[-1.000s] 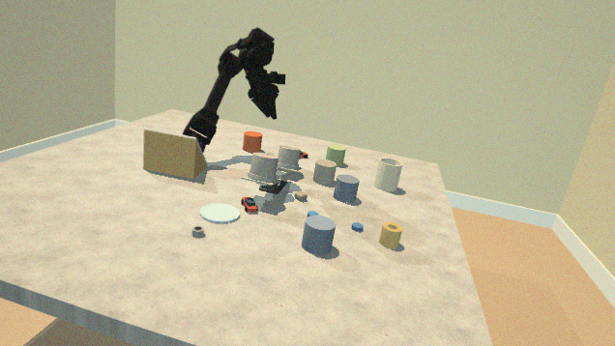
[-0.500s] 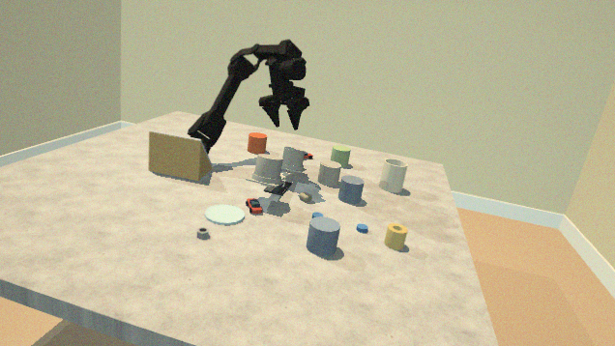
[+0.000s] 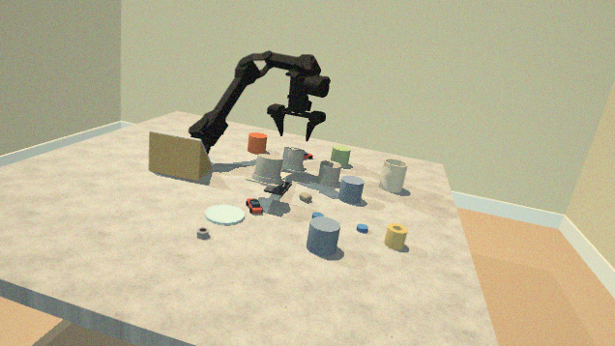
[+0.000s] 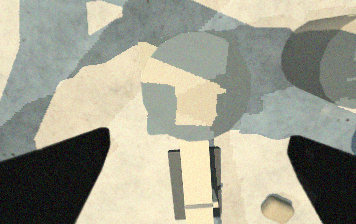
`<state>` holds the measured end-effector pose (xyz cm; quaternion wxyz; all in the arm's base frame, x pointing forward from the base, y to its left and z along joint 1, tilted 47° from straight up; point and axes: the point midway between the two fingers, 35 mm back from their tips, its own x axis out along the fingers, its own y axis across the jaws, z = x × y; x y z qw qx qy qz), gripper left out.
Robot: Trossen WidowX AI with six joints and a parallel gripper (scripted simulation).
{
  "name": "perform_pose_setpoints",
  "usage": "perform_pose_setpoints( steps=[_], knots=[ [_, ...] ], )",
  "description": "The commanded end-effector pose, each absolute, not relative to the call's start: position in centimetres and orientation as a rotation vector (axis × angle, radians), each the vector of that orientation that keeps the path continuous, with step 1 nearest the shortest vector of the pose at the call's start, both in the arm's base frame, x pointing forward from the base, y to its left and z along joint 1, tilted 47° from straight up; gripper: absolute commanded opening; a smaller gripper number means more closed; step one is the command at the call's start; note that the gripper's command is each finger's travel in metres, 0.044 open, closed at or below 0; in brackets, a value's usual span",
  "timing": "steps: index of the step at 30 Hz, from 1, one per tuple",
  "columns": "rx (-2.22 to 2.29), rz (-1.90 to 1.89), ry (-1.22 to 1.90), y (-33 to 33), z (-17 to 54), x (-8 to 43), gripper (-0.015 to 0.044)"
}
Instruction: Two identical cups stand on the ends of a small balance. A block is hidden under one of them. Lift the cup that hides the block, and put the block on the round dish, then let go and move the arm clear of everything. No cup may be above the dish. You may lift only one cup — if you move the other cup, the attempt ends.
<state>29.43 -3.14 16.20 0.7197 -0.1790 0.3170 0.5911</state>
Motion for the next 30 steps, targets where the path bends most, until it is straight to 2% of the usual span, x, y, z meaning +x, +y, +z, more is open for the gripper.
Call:
perform_pose_setpoints(
  steps=[1,30],
  knots=[
    [-0.487,1.383,0.660,-1.9,16.4,30.0,0.0440],
    [-0.493,1.385,0.658,1.1,13.7,30.5,0.0440]
  ],
)
